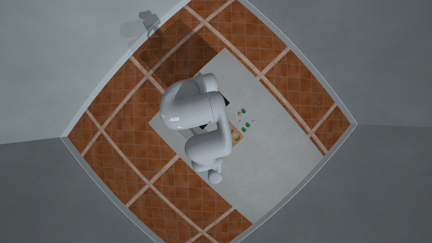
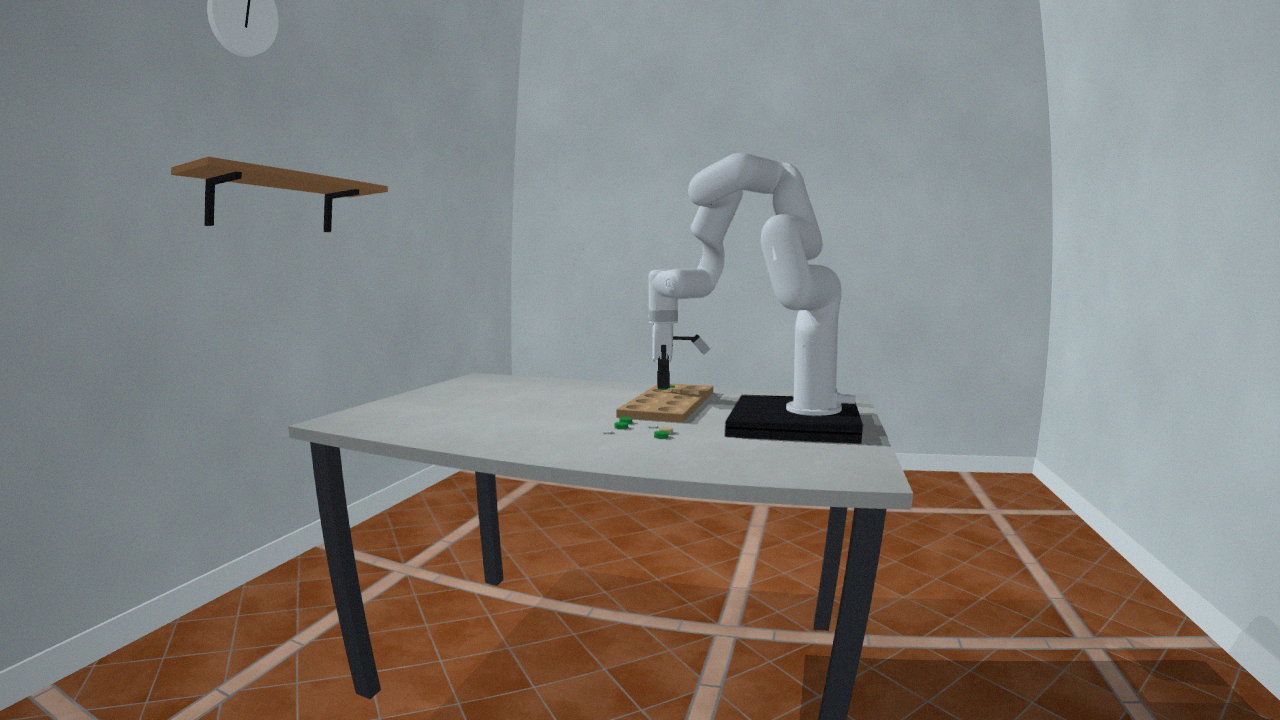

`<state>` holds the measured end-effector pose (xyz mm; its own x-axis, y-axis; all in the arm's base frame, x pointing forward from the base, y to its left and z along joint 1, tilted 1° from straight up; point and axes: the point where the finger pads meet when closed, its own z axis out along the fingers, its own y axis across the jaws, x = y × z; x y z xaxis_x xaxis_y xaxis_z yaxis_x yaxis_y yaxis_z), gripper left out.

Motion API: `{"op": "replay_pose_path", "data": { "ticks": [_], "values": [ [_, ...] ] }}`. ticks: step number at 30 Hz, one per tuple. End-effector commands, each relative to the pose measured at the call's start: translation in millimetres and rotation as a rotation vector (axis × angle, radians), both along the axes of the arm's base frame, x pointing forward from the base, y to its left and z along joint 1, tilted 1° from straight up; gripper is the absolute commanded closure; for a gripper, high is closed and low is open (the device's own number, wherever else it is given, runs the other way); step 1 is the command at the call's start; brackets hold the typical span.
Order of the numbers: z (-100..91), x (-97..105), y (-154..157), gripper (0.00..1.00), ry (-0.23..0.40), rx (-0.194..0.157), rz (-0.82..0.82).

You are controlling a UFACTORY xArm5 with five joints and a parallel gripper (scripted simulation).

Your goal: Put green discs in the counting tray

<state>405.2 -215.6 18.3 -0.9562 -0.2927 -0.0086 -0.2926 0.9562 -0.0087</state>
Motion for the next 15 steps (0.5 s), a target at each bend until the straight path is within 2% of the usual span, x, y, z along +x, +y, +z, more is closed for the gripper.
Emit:
{"op": "replay_pose_path", "data": {
  "ticks": [1,15],
  "values": [
    [-5.6,1.2,-0.5,1.0,-0.002,-0.001,0.0],
    [-9.8,1.2,-0.4,1.0,-0.002,-0.001,0.0]
  ]
}}
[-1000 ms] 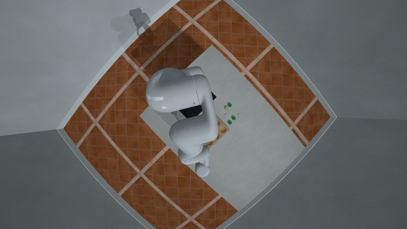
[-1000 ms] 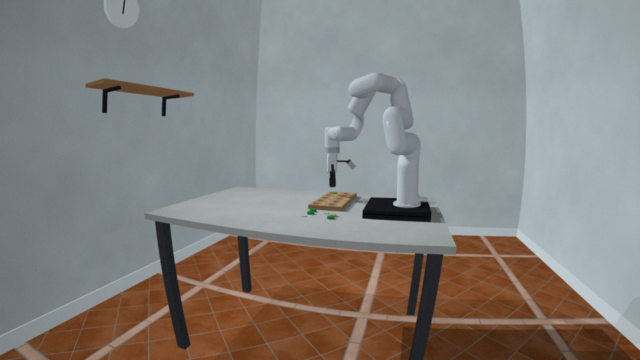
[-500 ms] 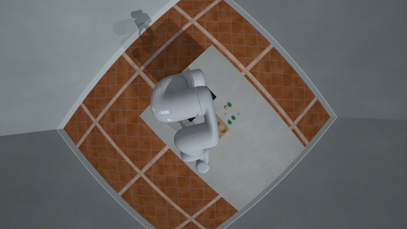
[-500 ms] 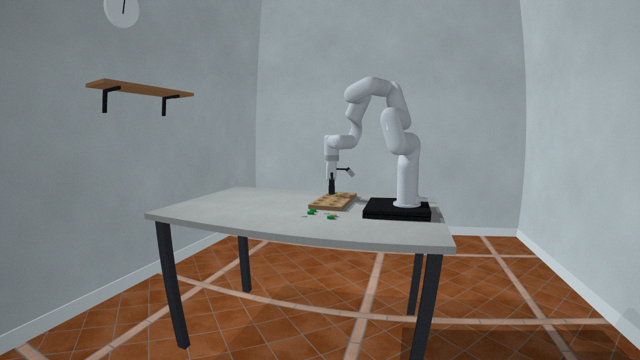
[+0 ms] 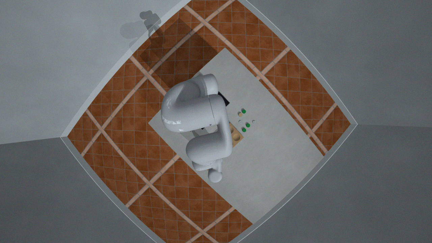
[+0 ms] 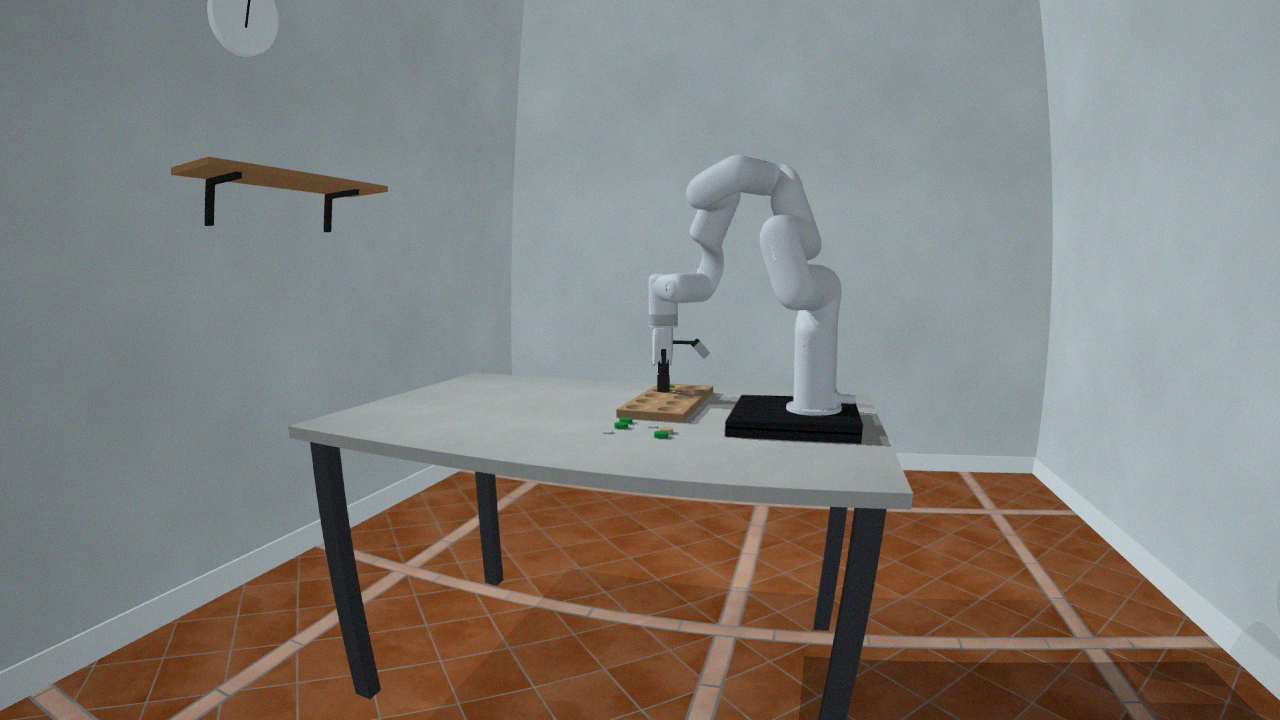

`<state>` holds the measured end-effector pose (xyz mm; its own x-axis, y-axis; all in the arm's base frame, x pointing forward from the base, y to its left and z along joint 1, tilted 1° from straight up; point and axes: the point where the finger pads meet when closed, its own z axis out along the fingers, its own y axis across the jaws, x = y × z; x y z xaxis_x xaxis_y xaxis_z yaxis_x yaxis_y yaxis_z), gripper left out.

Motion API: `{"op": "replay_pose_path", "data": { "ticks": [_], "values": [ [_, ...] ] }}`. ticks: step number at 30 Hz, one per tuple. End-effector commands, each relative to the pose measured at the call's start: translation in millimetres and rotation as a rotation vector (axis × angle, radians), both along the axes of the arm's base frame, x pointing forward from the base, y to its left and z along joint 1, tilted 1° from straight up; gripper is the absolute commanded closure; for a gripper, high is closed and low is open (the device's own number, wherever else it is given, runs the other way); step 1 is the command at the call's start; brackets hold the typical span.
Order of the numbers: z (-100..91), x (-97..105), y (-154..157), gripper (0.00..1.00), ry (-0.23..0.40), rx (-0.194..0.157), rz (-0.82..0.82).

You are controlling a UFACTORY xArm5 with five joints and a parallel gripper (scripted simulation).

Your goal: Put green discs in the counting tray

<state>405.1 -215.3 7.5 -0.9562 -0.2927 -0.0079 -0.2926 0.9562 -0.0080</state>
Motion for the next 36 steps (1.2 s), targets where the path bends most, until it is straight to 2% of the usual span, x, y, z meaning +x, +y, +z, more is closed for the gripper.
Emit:
{"op": "replay_pose_path", "data": {
  "ticks": [1,6,7,36],
  "values": [
    [1.0,1.2,-0.6,1.0,-0.003,-0.002,0.0],
    [1.0,1.2,-0.6,1.0,-0.003,-0.002,0.0],
    [1.0,1.2,-0.6,0.67,-0.003,-0.002,0.0],
    [1.0,1.2,-0.6,0.67,-0.003,-0.002,0.0]
  ]
}}
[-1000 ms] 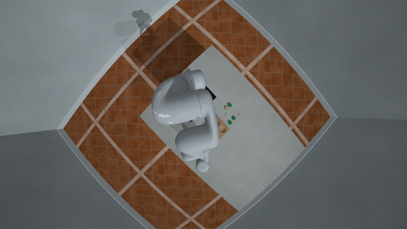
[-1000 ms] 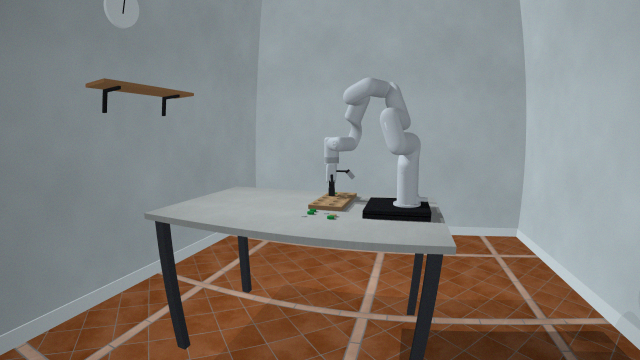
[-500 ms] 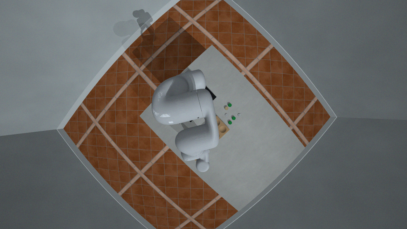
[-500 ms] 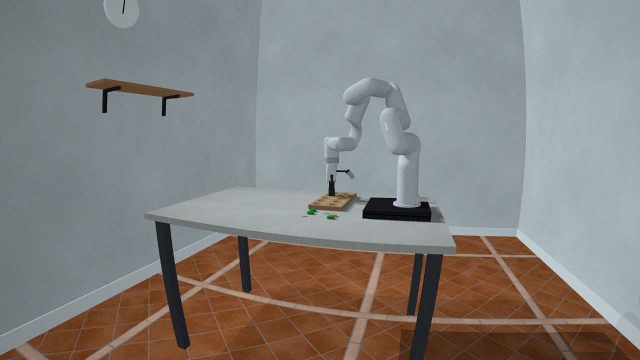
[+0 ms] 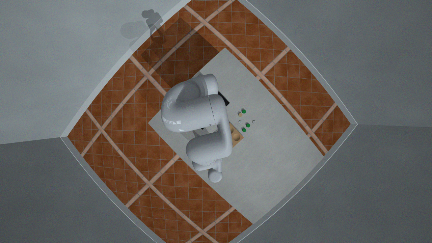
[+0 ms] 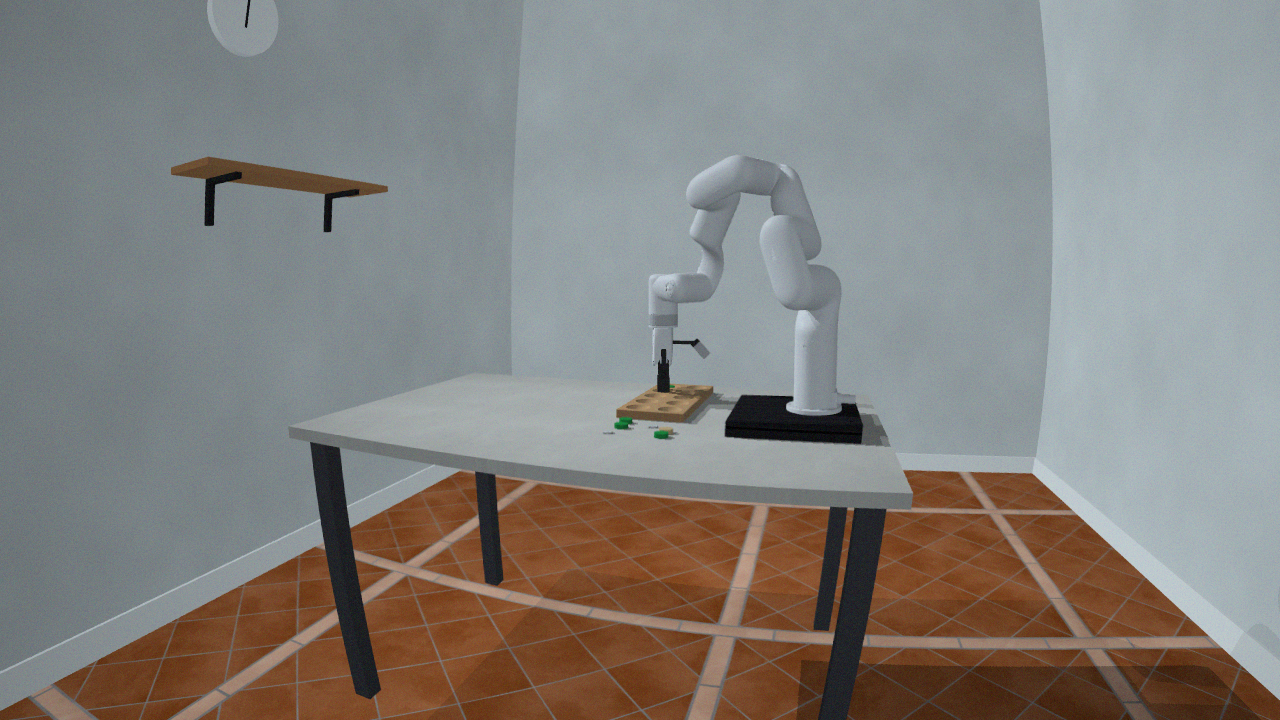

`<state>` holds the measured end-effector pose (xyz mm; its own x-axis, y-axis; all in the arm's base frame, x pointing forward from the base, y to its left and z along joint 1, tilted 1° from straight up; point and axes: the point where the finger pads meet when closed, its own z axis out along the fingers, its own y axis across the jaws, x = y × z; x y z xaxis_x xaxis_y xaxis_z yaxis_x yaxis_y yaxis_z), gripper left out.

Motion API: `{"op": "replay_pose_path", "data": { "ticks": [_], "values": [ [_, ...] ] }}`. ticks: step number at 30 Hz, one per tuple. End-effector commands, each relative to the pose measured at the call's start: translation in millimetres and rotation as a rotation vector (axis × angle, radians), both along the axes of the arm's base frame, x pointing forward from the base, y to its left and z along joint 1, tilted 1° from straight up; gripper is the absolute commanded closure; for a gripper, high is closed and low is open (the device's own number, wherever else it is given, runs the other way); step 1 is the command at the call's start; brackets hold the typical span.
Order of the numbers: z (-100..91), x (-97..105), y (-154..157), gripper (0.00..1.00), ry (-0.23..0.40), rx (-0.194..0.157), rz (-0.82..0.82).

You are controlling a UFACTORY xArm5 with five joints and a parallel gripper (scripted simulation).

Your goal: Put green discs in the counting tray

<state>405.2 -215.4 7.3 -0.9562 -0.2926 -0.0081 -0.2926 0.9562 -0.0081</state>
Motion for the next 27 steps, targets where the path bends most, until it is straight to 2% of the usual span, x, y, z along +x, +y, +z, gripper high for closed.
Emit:
{"op": "replay_pose_path", "data": {
  "ticks": [1,6,10,17,23,24,27],
  "values": [
    [1.2,1,-1,0.67,-0.003,-0.002,0.0],
    [4.8,1,-1,0.67,-0.003,-0.002,0.0],
    [46.3,1,-1,0.67,-0.003,-0.002,0.0],
    [90.3,0,-2,0.67,-0.003,-0.002,0.0],
    [100.6,-1,-2,0.67,-0.003,-0.002,0.0],
    [100.6,-1,-2,0.53,-0.003,-0.002,0.0],
    [100.6,-1,-2,0.53,-0.003,-0.002,0.0]
  ]
}}
